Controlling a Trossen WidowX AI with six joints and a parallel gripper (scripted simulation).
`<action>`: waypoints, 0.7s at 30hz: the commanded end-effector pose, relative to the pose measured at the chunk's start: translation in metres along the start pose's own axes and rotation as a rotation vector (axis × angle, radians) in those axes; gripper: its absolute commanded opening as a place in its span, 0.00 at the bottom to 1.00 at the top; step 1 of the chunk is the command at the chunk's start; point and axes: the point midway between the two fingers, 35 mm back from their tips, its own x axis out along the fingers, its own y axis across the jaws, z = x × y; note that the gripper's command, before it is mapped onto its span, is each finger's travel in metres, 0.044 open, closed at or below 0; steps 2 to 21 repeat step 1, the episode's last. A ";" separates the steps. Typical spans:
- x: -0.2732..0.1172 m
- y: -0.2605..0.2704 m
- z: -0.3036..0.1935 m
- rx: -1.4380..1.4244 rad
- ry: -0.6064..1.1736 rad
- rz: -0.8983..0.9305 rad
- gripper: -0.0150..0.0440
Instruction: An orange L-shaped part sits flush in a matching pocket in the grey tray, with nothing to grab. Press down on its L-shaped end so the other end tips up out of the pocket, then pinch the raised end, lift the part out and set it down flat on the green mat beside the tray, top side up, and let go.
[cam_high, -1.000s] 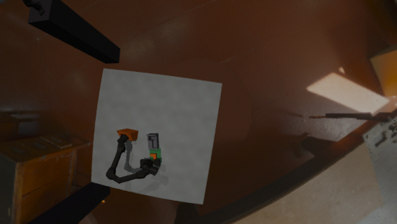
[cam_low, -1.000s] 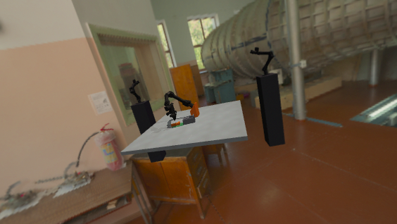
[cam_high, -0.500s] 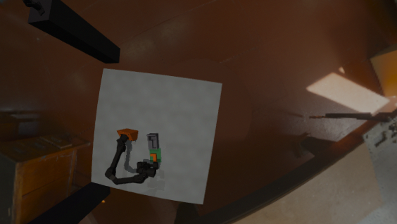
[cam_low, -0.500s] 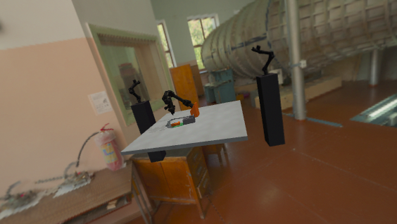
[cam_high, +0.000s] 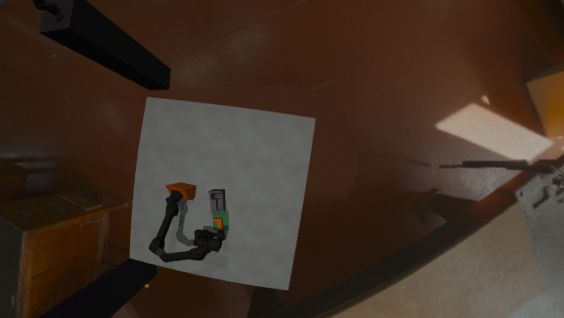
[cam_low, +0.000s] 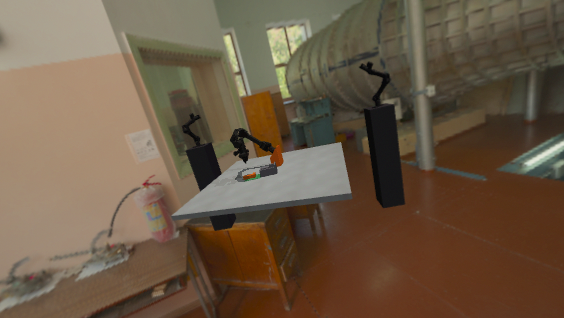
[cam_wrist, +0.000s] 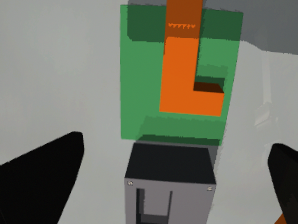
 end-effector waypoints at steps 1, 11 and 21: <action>0.000 0.000 0.000 -0.006 0.000 -0.001 0.93; 0.000 0.000 0.000 -0.006 0.000 -0.001 0.93; 0.000 0.000 0.000 -0.006 0.000 -0.001 0.93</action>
